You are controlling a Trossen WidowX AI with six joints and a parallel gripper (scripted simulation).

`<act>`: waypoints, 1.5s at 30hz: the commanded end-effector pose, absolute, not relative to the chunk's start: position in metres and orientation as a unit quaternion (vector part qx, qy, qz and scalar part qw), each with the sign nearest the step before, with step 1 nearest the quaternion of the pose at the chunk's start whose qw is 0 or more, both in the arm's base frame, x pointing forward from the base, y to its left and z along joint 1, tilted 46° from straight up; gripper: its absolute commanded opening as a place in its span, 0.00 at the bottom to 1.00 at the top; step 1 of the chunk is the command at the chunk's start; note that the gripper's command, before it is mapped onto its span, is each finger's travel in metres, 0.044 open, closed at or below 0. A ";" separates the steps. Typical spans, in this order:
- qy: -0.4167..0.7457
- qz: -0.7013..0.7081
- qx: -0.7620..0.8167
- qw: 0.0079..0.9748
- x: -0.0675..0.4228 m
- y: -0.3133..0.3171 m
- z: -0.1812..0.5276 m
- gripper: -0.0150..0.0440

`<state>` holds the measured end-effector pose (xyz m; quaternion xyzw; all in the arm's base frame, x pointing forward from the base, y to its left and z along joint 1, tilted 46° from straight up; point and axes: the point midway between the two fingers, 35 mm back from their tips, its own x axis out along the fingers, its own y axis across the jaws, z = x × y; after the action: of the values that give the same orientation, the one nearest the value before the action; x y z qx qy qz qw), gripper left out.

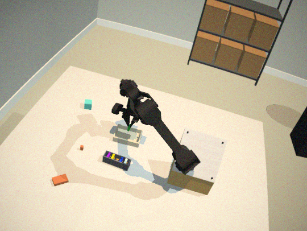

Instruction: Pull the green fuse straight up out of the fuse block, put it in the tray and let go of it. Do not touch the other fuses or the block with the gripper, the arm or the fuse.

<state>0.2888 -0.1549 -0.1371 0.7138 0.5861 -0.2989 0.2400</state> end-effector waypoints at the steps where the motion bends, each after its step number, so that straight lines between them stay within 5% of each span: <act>1: 0.585 -0.299 0.715 0.238 0.290 -0.149 -0.142 0.25; 11: 0.585 -0.299 0.715 0.237 0.291 -0.140 -0.152 0.25; 24: 0.586 -0.299 0.714 0.240 0.290 -0.145 -0.147 0.81; 45: 0.584 -0.300 0.716 0.236 0.286 -0.167 -0.124 0.81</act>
<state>0.2858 -0.1666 -0.1244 0.7162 0.5843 -0.3000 0.2358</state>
